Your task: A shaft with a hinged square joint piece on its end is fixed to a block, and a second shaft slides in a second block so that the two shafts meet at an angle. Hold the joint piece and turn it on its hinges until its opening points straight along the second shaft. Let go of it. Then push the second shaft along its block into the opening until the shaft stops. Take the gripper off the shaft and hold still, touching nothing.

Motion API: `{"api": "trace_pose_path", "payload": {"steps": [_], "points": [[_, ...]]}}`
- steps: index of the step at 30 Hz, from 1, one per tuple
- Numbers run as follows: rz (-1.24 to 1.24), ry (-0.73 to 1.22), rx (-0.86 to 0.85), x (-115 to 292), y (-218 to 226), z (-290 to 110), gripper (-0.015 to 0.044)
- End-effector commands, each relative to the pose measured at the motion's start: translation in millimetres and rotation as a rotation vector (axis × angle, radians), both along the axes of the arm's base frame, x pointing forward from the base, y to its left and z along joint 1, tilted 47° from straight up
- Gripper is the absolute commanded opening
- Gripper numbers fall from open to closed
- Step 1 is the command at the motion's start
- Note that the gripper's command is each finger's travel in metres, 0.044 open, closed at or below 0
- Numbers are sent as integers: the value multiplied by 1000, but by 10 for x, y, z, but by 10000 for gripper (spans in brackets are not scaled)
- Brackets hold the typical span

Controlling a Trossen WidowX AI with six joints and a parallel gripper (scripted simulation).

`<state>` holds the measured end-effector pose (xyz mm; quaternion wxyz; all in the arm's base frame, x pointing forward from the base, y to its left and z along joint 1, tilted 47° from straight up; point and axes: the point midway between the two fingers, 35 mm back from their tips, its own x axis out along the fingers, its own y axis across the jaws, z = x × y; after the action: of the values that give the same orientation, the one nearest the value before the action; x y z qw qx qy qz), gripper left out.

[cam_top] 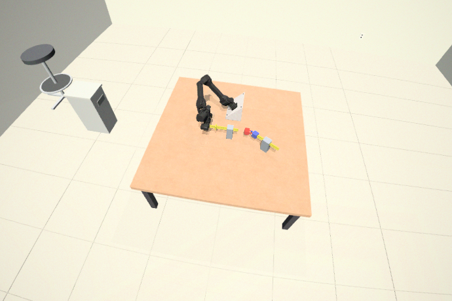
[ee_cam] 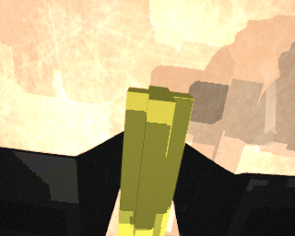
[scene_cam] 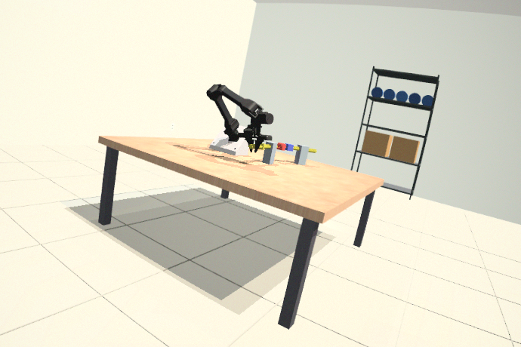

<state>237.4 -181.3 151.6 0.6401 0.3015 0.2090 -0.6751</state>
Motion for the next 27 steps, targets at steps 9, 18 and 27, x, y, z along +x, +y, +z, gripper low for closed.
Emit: {"api": "trace_pose_path", "payload": {"steps": [9,18,27], "points": [[4,2,5,3,3,-9,67],[1,0,0,2,0,0,67],[1,0,0,2,0,0,67]]}}
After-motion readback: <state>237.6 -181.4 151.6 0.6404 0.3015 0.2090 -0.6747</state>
